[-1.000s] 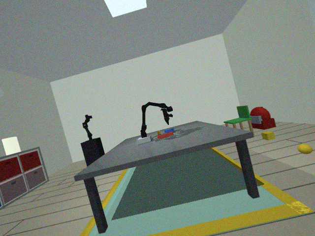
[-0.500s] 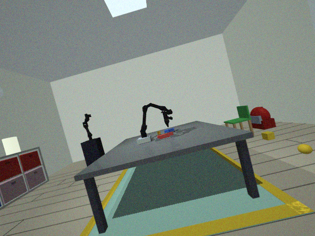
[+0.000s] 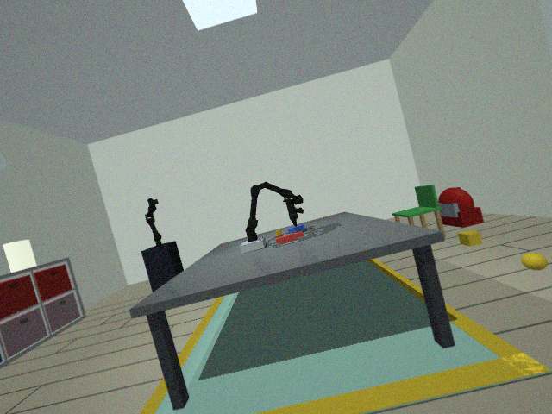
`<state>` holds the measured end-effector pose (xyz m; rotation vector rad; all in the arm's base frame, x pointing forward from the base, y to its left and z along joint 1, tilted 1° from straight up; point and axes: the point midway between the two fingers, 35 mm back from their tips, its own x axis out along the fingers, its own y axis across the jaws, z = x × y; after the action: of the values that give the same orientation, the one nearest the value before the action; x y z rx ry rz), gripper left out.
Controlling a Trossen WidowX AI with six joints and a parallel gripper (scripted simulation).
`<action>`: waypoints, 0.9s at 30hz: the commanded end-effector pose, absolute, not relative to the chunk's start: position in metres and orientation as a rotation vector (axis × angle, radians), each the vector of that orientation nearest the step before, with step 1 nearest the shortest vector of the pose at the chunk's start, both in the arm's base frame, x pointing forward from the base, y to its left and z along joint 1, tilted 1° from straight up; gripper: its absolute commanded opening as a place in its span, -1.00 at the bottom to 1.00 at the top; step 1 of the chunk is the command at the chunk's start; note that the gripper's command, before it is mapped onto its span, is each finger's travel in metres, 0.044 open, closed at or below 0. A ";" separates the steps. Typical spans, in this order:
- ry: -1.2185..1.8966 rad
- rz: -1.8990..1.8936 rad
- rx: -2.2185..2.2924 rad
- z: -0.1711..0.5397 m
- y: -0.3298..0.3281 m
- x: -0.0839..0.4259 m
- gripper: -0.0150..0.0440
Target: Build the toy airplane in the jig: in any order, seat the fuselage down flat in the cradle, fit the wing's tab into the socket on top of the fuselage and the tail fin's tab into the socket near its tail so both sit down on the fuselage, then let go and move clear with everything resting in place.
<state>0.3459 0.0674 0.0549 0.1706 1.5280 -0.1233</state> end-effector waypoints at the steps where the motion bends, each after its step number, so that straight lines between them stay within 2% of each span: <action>1: 1.526 -0.128 0.175 0.049 0.067 0.347 1.00; 20: 1.526 -0.128 0.175 0.021 0.068 0.347 1.00; 27: 1.526 -0.128 0.175 0.021 0.068 0.347 0.38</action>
<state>0.3465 0.0680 0.0209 0.1700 1.5281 -0.1239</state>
